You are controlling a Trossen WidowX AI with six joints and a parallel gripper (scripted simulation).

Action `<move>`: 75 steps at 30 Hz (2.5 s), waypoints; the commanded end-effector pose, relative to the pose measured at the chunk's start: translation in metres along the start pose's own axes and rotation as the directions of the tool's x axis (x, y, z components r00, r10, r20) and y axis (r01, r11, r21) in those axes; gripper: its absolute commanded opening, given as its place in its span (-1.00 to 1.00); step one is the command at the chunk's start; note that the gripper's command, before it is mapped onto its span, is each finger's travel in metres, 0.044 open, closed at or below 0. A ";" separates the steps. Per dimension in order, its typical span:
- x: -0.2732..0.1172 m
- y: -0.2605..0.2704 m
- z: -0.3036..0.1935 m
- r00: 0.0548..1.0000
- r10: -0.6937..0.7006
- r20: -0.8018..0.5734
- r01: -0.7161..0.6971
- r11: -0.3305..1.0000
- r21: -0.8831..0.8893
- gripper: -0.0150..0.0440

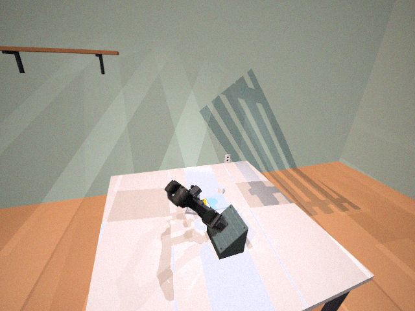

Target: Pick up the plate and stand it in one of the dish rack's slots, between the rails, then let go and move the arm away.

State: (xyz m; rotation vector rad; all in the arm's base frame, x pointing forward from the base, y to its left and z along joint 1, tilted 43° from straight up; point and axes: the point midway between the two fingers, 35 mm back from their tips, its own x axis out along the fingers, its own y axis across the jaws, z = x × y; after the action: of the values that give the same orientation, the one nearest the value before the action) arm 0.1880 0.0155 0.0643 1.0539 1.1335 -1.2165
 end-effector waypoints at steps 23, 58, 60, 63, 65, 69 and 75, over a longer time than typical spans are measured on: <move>0.005 0.020 -0.015 0.868 0.380 0.320 -0.310 0.917 -0.250 -0.49; -0.029 0.021 -0.052 0.432 0.827 0.359 -0.685 0.560 -0.466 -0.49; -0.029 0.021 -0.052 0.432 0.827 0.359 -0.685 0.560 -0.466 -0.49; -0.028 0.022 -0.053 0.433 0.827 0.359 -0.685 0.561 -0.466 -0.49; -0.025 0.024 -0.055 0.433 0.827 0.359 -0.684 0.561 -0.466 -0.49; -0.019 0.028 -0.060 0.435 0.826 0.359 -0.683 0.562 -0.467 -0.49; -0.010 0.037 -0.066 0.436 0.826 0.358 -0.684 0.562 -0.465 -0.49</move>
State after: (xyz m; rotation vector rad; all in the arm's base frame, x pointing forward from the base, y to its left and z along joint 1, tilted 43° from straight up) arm 0.2170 0.0841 0.0699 0.7868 0.2264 -0.5102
